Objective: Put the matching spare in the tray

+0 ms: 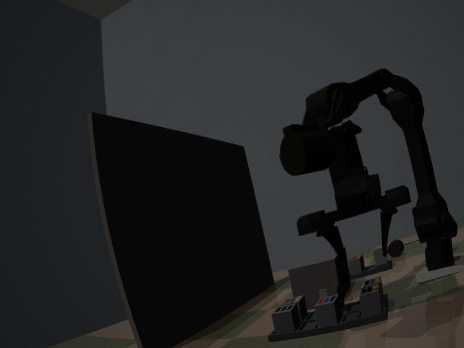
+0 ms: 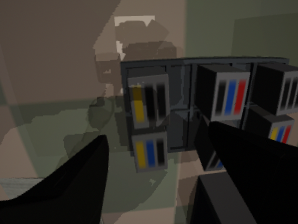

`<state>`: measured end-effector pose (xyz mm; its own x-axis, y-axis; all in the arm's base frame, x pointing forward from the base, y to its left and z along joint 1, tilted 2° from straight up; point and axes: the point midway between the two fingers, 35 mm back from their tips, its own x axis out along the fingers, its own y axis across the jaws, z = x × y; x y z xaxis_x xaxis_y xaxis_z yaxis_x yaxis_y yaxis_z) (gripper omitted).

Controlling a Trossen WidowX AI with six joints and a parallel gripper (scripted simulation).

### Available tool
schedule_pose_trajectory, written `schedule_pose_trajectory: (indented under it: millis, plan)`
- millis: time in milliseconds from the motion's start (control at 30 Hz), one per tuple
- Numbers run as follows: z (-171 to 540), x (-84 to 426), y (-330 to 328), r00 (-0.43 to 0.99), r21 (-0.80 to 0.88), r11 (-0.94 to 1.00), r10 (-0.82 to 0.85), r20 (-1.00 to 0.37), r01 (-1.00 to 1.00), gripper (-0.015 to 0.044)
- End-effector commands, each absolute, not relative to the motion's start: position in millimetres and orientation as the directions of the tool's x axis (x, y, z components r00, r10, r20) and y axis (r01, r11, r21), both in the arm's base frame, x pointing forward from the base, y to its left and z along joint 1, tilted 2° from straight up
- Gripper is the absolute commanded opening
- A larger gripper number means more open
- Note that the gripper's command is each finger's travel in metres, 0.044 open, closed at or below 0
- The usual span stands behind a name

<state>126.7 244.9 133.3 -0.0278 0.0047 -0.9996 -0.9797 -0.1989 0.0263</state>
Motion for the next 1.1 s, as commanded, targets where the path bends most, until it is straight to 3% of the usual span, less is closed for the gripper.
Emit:
schedule_pose_trajectory:
  millis: [0,1067]
  plan:
    - [128.9,125.8,245.3,-0.021,0.017,-0.207,0.018,-1.000,-0.978,0.0300]
    - [87.4,125.8,250.0,-0.022,0.017,-0.207,0.018,-1.000,-0.978,0.0300]
